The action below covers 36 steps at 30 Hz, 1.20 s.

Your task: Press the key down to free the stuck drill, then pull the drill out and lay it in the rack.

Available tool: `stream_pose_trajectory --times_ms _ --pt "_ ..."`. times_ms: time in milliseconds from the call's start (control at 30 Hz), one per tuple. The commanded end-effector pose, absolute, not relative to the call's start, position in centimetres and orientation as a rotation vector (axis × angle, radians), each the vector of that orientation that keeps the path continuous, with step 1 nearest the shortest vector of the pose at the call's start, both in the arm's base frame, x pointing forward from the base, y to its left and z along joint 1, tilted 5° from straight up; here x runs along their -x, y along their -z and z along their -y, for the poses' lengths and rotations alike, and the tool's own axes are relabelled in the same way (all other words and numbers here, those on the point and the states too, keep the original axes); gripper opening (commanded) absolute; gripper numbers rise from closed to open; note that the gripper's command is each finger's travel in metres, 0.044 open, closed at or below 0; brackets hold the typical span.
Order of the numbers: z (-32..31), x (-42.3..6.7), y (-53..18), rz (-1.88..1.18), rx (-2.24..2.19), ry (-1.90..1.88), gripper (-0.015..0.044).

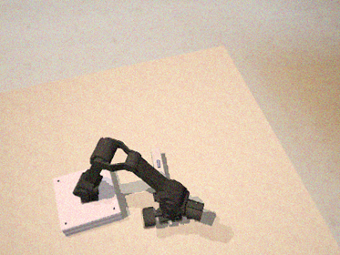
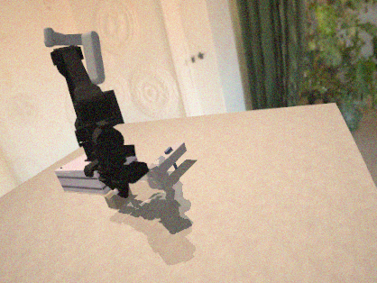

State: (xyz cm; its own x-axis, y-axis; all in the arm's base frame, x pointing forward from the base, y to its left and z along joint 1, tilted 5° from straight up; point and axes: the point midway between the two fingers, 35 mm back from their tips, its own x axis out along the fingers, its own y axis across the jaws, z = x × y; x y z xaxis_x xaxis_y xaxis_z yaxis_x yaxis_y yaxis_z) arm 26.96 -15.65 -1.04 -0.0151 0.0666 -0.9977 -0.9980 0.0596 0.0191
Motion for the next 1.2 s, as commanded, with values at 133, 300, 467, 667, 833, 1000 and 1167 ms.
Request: stream_pose_trajectory --times_ms 133,300,467,667,833,1000,1167 --pt "15.9 -26.0 0.9 -1.203 1.111 -1.206 0.0" --pt "16.1 -25.2 0.9 -1.204 1.111 -1.206 0.0" --pt "16.2 -24.3 0.8 -1.204 1.111 -1.207 0.0" --pt "16.4 -23.3 0.8 -1.205 1.11 -1.207 0.0" --pt "16.6 -22.4 0.8 -1.206 1.11 -1.208 0.0" --pt "16.7 -21.6 0.7 -1.206 1.11 -1.208 0.0" --pt "16.9 -20.7 0.6 -1.207 1.11 -1.208 0.0"
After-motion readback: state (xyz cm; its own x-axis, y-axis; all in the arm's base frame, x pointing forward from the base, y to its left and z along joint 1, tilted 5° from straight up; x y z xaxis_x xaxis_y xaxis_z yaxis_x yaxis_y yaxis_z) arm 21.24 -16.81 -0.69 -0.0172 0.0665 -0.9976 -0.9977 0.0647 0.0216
